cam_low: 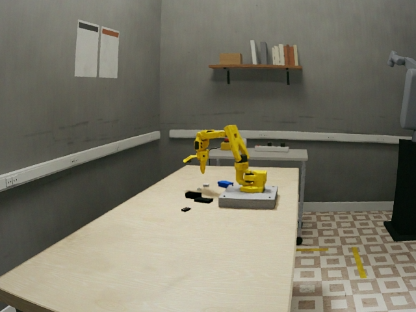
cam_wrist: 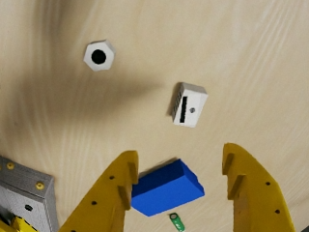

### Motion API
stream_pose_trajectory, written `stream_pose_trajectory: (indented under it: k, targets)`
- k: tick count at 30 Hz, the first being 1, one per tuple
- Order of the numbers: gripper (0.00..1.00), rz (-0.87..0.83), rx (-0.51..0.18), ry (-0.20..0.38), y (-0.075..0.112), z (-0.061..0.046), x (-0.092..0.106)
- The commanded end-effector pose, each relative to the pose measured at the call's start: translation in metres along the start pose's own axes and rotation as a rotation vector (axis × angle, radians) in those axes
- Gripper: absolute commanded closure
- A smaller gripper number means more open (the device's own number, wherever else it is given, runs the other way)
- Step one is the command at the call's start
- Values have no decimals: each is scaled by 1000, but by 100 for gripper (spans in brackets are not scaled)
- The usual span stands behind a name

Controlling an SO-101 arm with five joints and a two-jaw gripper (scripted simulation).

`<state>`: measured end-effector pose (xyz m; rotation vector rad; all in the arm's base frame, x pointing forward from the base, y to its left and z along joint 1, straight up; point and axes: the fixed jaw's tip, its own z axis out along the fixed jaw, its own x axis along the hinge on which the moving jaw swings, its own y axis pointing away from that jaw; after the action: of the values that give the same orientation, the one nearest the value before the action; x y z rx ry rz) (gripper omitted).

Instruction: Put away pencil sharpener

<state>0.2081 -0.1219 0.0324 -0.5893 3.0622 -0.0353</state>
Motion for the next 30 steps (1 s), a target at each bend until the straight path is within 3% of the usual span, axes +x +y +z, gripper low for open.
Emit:
stream_pose_trajectory:
  k: [1,11,30]
  targets:
    - [81,105,-23,18,-7,2,5]
    - [82,255,-22,20,-18,4,14]
    - [82,268,-21,20,-18,4,15]
